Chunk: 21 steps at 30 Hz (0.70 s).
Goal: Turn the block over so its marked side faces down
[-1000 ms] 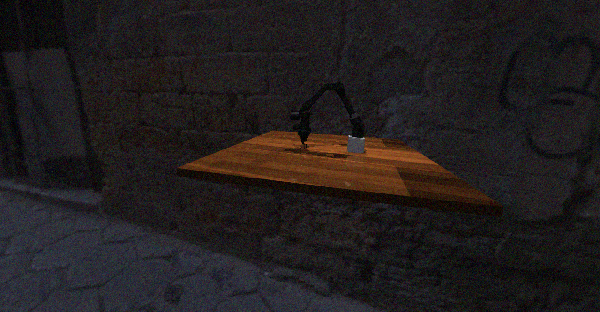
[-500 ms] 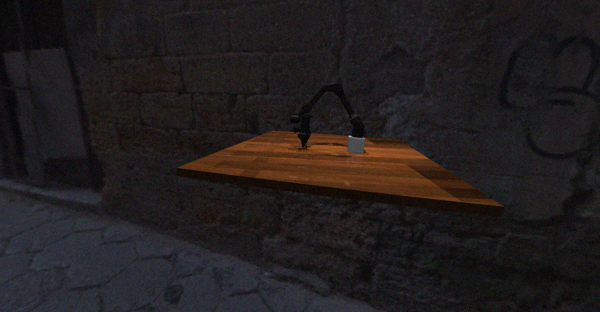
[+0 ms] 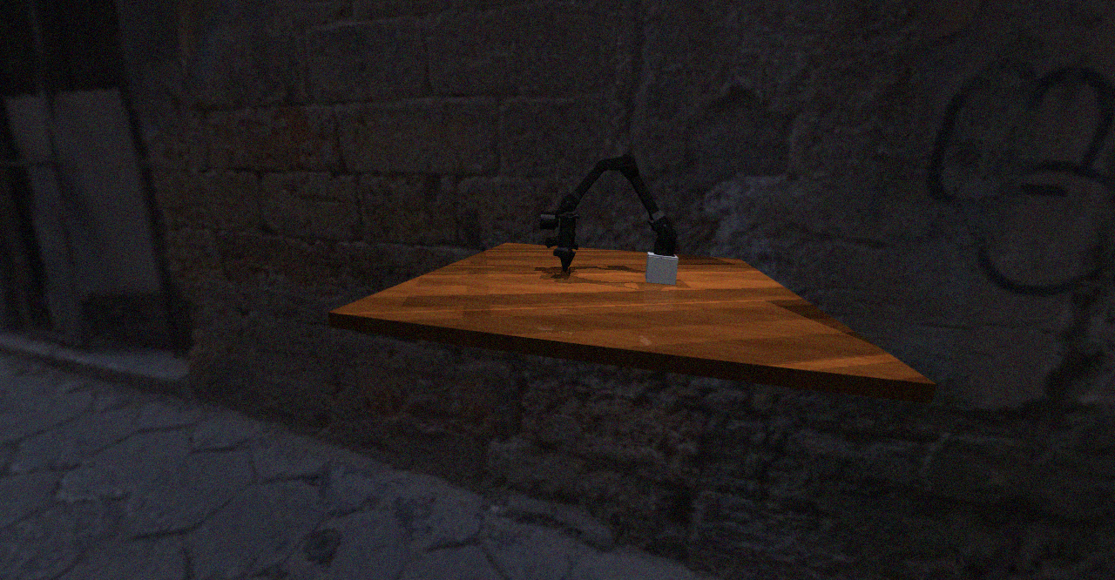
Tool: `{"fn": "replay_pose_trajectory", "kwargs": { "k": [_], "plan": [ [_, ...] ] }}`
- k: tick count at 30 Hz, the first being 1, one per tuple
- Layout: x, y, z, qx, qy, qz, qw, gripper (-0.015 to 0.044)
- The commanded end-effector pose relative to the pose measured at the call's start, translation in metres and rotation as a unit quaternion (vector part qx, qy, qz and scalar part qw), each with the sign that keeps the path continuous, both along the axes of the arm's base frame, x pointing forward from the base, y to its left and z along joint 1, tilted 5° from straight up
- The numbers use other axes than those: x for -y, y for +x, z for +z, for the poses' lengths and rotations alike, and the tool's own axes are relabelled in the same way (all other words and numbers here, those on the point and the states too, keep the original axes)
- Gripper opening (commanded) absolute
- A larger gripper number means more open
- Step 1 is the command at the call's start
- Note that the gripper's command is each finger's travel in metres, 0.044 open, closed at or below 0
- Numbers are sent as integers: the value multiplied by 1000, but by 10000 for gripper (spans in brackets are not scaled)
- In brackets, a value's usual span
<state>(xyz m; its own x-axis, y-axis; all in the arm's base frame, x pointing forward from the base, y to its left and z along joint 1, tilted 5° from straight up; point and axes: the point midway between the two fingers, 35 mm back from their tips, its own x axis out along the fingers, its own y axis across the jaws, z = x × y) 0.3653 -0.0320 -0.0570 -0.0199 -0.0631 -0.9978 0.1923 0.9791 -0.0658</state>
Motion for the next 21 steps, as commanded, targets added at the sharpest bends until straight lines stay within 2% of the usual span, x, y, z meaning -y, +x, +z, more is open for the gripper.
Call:
{"fn": "replay_pose_trajectory", "kwargs": {
  "k": [1, 9, 14, 21],
  "plan": [
    [0, -1, -2, -2, 2, 2, 1000, 52],
    [0, -1, -1, -2, 2, 2, 1000, 0],
    [-2, 0, 27, -2, 2, 2, 1000, 0],
    [-2, 0, 27, 3, 1, 3, 1000, 0]
  ]
}}
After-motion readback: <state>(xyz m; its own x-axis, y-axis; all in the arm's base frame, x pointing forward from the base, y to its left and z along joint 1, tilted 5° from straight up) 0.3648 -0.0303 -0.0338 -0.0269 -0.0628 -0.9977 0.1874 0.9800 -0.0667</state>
